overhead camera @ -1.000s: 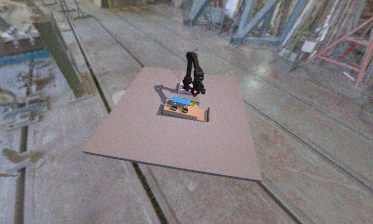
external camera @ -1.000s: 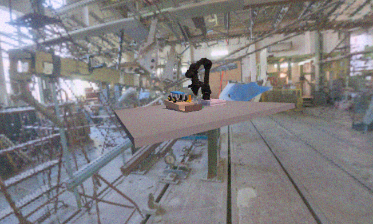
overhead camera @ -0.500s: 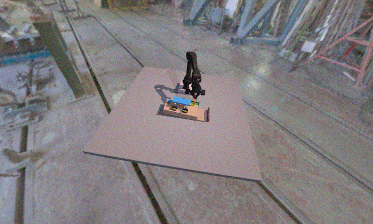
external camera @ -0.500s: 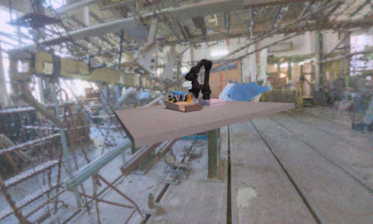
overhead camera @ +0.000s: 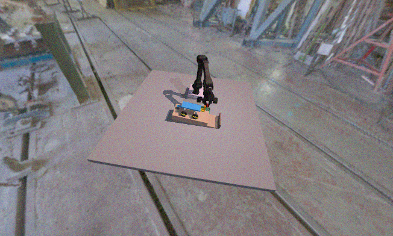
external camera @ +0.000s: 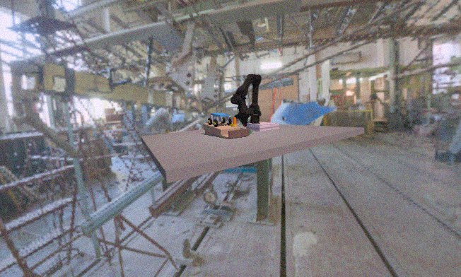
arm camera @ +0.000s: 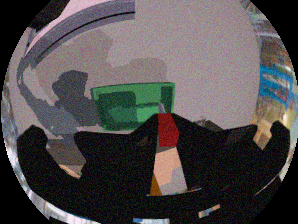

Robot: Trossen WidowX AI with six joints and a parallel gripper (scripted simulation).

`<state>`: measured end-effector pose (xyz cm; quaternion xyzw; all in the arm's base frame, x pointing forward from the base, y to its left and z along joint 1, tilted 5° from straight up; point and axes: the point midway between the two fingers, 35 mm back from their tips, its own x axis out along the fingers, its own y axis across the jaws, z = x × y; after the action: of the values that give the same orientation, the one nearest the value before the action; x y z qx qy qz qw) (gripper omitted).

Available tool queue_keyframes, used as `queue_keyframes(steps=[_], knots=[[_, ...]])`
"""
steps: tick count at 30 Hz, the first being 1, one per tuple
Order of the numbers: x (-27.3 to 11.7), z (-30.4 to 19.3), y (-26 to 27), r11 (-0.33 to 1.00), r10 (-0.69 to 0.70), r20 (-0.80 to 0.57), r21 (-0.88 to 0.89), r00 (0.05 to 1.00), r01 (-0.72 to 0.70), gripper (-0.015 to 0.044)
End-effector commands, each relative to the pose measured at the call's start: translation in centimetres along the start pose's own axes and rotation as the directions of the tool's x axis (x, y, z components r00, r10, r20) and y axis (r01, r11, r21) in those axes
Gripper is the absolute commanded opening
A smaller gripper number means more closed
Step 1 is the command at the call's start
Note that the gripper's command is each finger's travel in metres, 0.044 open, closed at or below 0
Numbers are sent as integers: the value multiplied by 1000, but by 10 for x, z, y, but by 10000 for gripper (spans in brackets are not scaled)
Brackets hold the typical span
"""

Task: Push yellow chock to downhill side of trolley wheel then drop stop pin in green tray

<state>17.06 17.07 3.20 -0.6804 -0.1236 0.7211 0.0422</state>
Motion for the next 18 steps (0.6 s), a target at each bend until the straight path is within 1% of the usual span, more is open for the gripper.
queue_keyframes(steps=[1,5,18], knots=[[2,0,-1,1000,-5,0,3,1000,5,79],[2,0,2,1000,-5,0,3,1000,5,184],[5,0,14,1000,-4,0,3,1000,4,190]])
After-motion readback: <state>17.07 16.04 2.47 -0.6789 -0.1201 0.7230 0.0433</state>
